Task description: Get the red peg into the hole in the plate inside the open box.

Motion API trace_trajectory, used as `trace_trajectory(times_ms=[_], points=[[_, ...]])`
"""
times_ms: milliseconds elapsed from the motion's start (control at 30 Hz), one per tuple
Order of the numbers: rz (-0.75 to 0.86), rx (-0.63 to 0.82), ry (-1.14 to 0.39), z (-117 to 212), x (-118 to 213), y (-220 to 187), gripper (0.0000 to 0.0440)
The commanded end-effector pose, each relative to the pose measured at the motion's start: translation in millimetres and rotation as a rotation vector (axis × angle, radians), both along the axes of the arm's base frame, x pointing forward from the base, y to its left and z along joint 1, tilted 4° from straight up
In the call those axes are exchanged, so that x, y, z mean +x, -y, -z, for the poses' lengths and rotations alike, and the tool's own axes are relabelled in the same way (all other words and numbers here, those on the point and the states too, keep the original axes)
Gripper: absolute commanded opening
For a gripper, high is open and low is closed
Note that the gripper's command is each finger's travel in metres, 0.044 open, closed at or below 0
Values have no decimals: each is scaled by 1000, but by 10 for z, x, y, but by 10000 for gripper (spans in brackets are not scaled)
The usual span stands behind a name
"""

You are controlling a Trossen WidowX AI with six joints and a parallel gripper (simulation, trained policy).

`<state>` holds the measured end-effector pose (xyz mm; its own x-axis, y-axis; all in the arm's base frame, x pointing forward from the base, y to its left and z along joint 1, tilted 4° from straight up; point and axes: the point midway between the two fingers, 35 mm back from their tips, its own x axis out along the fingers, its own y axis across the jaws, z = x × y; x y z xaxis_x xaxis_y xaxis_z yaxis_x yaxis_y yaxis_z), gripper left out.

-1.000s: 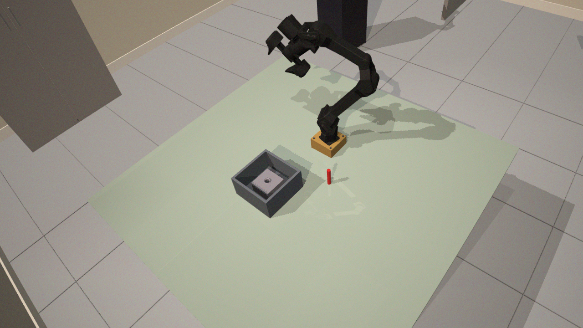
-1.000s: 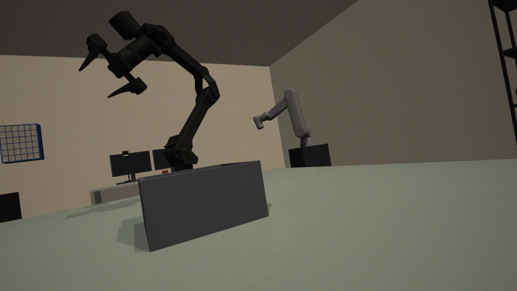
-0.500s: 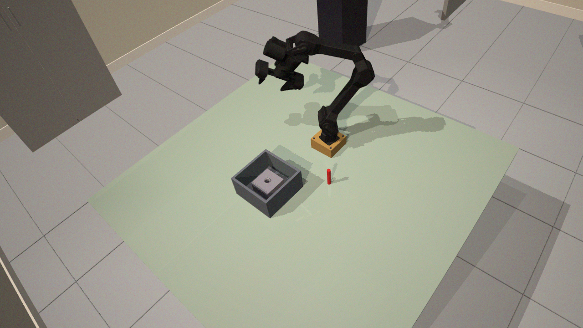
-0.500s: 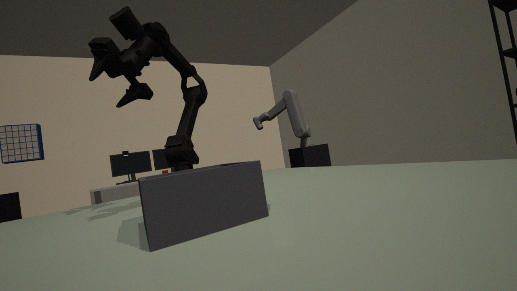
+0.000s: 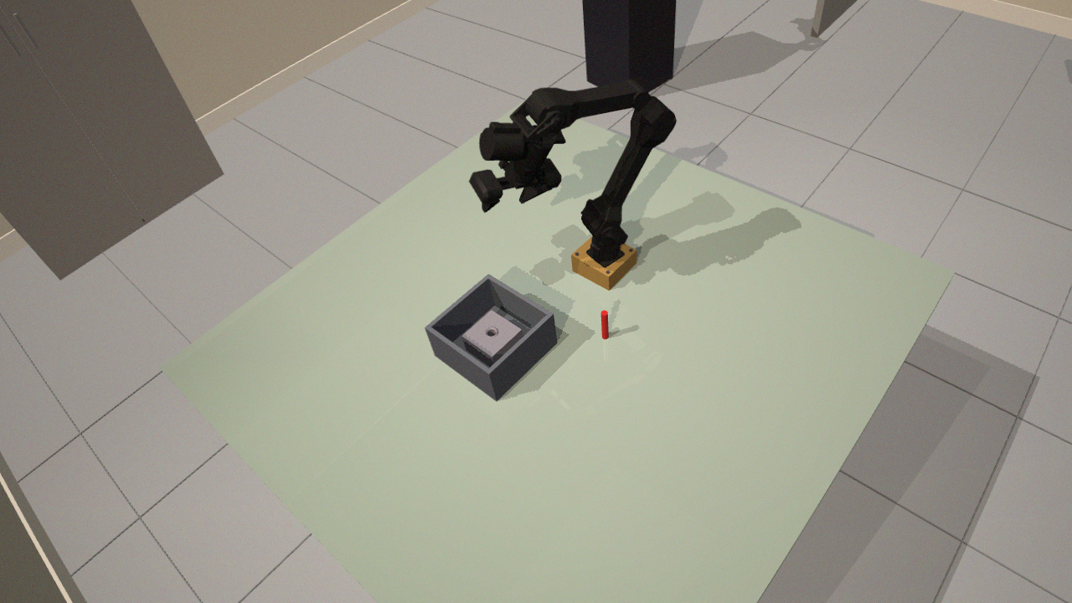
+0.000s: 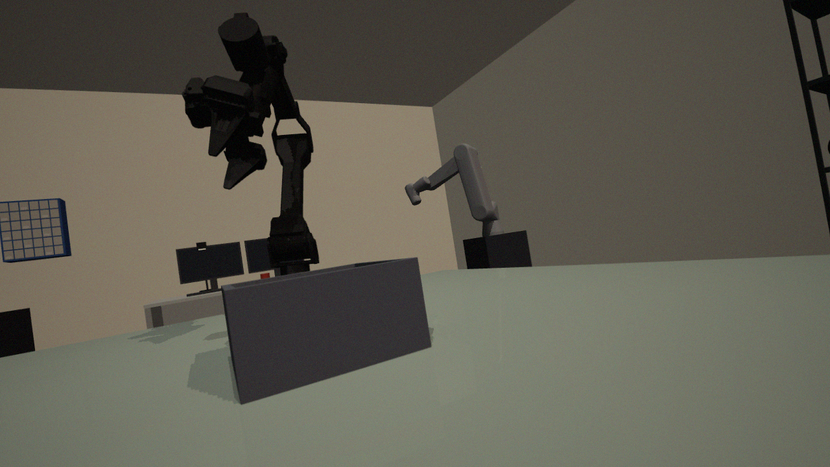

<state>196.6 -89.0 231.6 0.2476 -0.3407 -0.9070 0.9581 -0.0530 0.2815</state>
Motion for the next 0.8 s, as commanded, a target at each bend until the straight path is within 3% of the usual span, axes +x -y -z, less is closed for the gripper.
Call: trace_trajectory(times_ms=[0, 333, 767], points=[[-105, 19, -61, 131, 52, -199, 440], [-396, 68, -213, 463, 70, -871, 440], [-657, 124, -400, 917, -199, -1632, 440]])
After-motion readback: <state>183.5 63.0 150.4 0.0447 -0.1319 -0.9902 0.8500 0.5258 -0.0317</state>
